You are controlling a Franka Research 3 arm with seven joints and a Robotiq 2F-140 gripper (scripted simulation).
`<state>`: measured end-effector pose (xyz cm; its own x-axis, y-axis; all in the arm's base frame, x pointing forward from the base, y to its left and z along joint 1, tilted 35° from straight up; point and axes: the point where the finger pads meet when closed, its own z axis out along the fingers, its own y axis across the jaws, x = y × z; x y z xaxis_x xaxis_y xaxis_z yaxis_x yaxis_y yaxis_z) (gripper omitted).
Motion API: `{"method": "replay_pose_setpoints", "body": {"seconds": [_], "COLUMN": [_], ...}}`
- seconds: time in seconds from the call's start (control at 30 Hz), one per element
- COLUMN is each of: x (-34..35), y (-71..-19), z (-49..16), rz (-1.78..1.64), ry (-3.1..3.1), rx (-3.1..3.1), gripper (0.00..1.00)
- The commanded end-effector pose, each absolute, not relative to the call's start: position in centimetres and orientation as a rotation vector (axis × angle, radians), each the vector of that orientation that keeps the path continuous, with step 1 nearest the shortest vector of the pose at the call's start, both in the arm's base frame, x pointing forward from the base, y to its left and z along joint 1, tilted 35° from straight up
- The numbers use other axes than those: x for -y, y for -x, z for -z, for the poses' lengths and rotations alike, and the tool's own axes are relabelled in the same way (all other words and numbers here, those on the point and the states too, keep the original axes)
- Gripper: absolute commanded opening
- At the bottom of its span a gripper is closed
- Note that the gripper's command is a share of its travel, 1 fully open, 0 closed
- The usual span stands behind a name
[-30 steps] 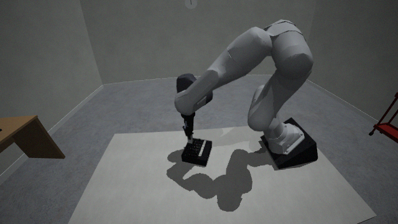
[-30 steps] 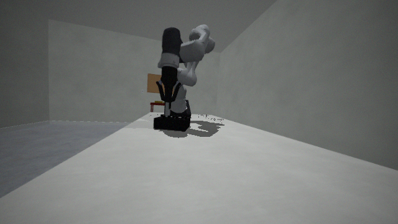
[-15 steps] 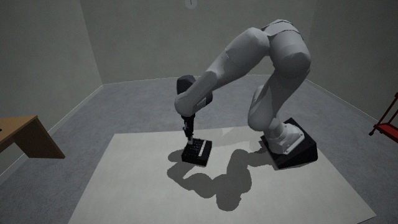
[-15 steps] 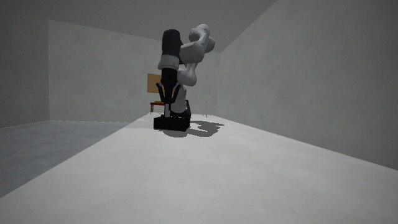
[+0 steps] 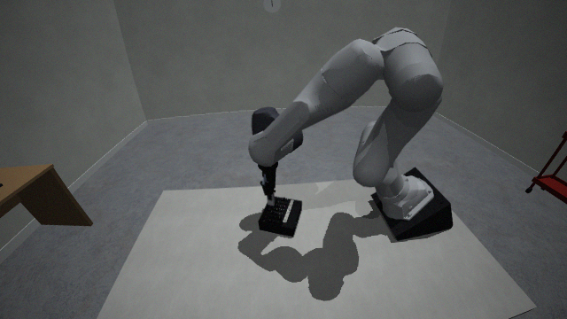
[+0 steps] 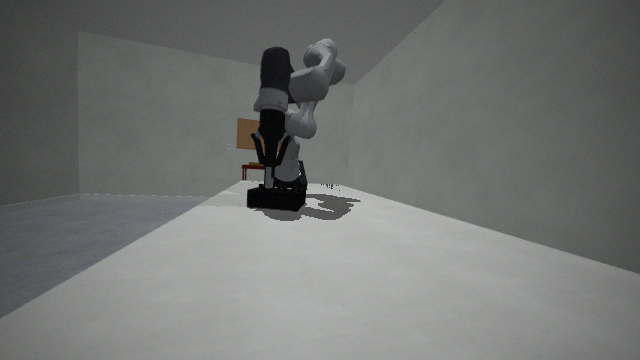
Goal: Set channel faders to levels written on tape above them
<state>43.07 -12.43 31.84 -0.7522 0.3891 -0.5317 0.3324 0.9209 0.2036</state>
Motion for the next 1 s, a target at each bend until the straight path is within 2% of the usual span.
{"method": "replay_pose_setpoints", "body": {"seconds": [0.0, 0.97], "x": [12.38, 12.17], "y": [-43.07, -42.65], "z": [-31.67, -31.38], "rz": [-0.128, -0.128], "ry": [-0.51, -0.51], "rx": [-2.49, -2.49], "gripper": [0.0, 0.0]}}
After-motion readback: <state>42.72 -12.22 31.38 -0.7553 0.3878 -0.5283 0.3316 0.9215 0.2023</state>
